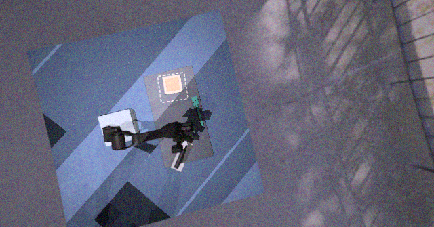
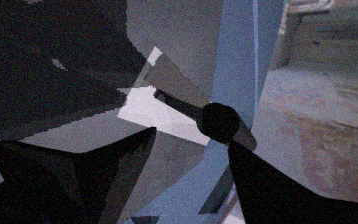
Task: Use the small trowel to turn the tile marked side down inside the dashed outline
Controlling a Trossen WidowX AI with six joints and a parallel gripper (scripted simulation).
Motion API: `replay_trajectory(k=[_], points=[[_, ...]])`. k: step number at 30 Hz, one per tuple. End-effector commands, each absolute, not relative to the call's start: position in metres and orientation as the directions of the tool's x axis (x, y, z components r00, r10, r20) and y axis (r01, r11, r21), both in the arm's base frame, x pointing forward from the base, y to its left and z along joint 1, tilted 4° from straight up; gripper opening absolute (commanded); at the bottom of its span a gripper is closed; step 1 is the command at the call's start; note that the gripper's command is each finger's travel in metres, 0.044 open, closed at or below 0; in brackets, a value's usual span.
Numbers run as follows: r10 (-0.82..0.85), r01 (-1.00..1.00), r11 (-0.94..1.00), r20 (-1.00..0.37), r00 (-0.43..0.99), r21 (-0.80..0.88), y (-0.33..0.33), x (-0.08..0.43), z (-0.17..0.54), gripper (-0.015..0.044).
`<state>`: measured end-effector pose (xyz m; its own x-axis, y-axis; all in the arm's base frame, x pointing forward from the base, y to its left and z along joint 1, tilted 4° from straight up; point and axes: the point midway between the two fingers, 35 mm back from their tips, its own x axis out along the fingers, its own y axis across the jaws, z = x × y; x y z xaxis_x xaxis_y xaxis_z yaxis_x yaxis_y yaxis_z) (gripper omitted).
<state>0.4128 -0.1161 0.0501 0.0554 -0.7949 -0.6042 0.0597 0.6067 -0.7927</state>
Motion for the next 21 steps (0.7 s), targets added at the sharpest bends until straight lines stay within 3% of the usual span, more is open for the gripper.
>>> replay_trajectory(k=[1, 21], points=[[-0.793, -0.078, 0.601, -0.606, 0.062, -0.795, -0.1133, 0.4143, 0.0523, 0.03], [-0.795, -0.638, 0.434, -0.603, 0.06, -0.636, -0.1095, 0.4136, 0.0567, 0.03]])
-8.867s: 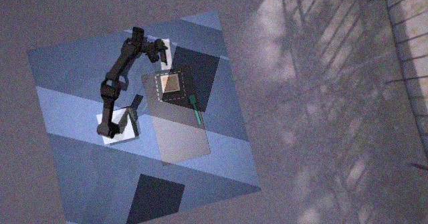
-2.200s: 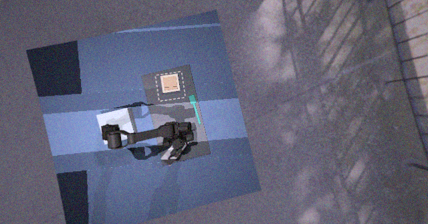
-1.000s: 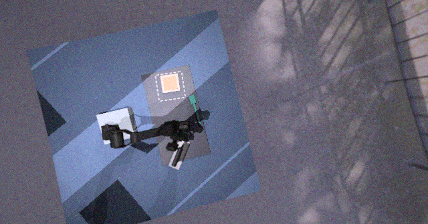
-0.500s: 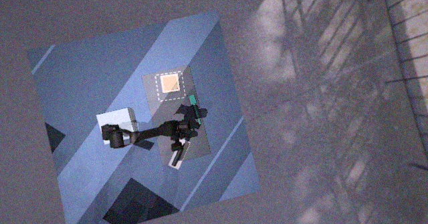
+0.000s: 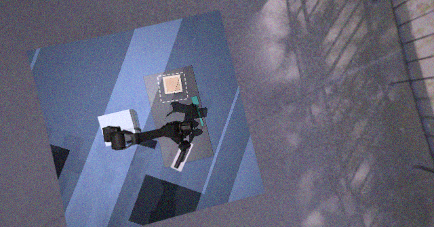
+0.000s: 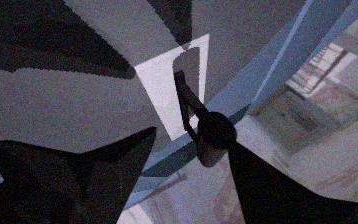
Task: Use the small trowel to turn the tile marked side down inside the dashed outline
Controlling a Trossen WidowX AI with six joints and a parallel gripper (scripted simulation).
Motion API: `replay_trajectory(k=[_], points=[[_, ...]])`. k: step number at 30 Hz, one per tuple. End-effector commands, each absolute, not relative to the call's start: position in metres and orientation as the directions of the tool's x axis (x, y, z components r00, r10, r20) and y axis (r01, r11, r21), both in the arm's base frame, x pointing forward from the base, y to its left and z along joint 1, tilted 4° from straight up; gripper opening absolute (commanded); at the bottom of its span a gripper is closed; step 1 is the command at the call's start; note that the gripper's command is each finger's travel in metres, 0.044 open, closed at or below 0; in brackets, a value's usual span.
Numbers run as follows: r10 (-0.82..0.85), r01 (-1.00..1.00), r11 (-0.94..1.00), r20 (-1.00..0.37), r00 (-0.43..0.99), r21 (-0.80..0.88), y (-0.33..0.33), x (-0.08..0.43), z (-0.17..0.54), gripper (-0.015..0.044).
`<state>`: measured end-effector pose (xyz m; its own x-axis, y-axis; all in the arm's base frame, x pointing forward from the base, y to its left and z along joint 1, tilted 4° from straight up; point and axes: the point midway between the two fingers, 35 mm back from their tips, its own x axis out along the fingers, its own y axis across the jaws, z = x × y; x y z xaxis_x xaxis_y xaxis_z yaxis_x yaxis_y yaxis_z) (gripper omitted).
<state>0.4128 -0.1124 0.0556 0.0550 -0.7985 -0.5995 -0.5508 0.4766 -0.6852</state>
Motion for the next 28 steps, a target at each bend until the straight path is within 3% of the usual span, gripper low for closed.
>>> replay_trajectory(k=[1, 15, 28], points=[[-0.795, -0.661, 0.421, -0.603, 0.06, -0.621, -0.1093, 0.4136, 0.0569, 0.03], [-0.797, -0.914, 0.2, -0.601, 0.058, -0.353, -0.1065, 0.4129, 0.0599, 0.03], [-0.799, -0.998, -0.037, -0.599, 0.055, -0.043, -0.1039, 0.4121, 0.0627, 0.03]])
